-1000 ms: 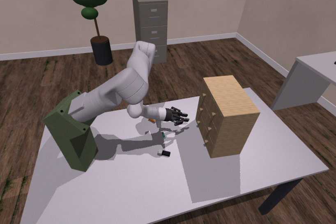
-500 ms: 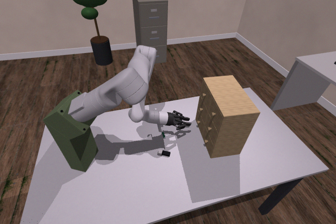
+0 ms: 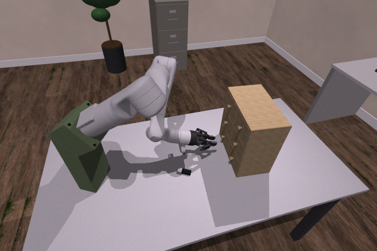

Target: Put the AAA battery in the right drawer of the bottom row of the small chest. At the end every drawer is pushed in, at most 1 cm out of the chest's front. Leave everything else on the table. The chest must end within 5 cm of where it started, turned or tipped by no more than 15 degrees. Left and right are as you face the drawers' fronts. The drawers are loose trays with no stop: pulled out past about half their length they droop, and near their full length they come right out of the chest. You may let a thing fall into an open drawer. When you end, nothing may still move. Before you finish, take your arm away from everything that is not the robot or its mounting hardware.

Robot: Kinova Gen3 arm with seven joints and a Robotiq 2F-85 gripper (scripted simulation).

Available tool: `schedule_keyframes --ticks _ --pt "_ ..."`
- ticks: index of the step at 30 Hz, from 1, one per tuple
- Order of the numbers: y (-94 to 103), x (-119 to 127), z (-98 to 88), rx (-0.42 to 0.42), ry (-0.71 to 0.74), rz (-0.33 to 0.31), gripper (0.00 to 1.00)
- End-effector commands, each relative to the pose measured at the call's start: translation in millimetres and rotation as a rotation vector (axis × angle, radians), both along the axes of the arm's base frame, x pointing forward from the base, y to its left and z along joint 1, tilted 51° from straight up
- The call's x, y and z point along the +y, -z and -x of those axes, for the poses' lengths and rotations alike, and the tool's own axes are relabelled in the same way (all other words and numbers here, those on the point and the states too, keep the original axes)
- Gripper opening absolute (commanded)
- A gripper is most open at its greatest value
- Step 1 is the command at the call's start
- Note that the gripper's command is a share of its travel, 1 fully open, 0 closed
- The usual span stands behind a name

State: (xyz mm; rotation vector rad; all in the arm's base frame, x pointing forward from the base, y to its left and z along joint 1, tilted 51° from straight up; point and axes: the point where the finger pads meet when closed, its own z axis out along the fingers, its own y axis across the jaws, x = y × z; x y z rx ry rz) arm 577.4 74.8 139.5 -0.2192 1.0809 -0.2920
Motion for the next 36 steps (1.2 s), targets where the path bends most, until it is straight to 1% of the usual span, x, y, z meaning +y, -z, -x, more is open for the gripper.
schedule_keyframes --ticks 1,30,36 --pt "-0.6 -6 -0.9 0.000 0.006 0.003 0.33" --pt "-15.3 -55 -15.1 0.000 0.006 0.003 0.33" --pt "-17.0 -60 -16.7 0.000 0.006 0.003 0.33"
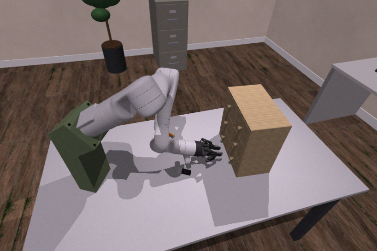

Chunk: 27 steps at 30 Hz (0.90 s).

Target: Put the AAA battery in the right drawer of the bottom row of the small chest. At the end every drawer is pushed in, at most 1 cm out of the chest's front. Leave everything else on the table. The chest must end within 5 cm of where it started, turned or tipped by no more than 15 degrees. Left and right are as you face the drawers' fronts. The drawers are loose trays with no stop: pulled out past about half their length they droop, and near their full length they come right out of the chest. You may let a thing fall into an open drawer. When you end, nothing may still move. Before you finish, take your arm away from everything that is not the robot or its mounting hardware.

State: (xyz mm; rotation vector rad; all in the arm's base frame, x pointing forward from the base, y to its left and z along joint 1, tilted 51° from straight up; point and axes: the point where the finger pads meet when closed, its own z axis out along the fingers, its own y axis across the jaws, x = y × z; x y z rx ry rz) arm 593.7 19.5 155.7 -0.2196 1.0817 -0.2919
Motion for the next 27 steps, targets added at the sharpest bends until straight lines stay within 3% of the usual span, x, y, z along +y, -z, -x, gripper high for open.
schedule_keyframes --ticks 1,27 --pt "-1.3 -7 -0.9 -0.001 0.006 0.002 0.33" --pt "-10.1 -36 -9.4 -0.001 0.006 0.002 0.33"
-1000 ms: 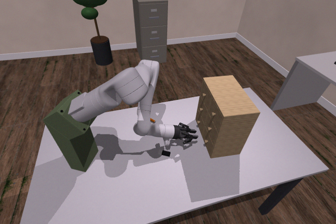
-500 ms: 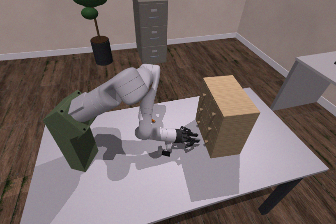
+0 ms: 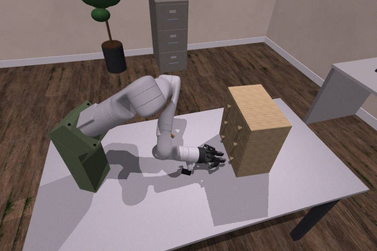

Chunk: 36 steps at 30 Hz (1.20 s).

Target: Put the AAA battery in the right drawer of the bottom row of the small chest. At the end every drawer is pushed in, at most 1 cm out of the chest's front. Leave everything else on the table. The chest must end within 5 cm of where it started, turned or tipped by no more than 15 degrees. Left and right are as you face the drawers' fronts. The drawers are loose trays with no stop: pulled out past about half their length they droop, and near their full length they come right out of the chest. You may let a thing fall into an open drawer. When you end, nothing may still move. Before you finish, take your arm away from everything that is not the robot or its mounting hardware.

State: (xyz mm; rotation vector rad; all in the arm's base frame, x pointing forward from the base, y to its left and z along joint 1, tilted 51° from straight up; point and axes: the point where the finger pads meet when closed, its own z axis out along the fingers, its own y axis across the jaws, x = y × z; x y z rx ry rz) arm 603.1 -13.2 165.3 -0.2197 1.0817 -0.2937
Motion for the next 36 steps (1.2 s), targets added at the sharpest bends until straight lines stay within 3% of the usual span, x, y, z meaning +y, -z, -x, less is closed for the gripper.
schedule_keyframes --ticks 1,36 --pt "-0.6 -4.0 -0.2 -0.001 0.004 0.001 0.33" --pt "-2.4 -10.0 -1.9 -0.001 0.004 0.001 0.33"
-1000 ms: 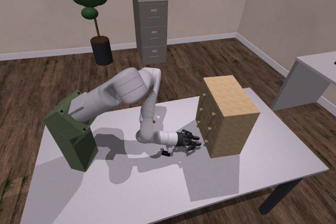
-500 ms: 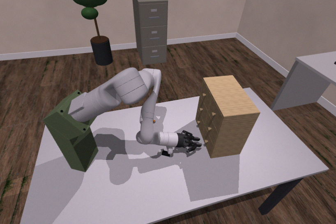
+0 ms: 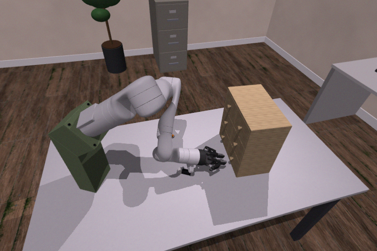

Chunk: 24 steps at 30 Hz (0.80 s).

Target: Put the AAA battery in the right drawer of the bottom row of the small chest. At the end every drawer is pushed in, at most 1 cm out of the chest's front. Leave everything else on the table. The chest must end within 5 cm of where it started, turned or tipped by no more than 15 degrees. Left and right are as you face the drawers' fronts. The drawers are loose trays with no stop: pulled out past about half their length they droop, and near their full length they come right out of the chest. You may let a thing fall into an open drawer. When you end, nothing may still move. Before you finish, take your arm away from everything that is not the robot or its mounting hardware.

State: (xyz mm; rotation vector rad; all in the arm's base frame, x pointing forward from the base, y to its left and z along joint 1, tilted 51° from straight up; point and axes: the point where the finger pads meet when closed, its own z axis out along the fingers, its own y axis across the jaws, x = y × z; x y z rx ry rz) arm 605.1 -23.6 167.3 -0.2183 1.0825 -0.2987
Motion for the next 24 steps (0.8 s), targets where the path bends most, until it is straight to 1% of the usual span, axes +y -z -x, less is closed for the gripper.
schedule_keyframes --ticks 1,24 --pt "-0.5 0.4 0.1 -0.001 0.000 0.000 0.33" --pt "-1.9 0.7 -1.2 -0.001 -0.001 0.000 0.33"
